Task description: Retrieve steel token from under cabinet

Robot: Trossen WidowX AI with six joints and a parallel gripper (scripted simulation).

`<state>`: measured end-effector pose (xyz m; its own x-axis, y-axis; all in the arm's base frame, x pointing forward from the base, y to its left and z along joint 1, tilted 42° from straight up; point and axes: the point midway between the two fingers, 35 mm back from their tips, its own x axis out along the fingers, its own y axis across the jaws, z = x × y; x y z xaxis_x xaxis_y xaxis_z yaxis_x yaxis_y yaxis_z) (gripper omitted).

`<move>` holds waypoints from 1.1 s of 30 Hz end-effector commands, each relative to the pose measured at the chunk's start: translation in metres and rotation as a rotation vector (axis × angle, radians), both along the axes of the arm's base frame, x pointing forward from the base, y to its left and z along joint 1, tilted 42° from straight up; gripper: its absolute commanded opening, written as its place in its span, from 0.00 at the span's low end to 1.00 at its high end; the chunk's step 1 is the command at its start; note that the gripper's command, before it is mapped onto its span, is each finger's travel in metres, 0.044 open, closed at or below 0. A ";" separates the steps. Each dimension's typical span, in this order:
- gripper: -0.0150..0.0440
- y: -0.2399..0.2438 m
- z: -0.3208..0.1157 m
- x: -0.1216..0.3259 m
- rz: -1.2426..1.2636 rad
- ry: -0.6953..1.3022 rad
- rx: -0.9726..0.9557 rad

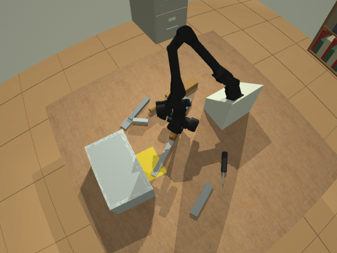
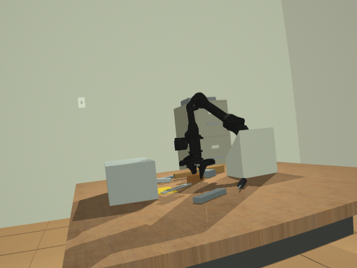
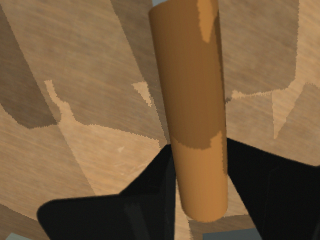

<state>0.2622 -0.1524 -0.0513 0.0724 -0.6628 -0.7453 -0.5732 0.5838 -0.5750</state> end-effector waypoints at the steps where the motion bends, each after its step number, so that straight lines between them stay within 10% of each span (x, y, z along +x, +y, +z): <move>1: 0.25 -0.005 0.005 0.001 0.003 -0.003 -0.001; 33: 0.25 -0.037 0.034 -0.002 0.003 -0.003 -0.004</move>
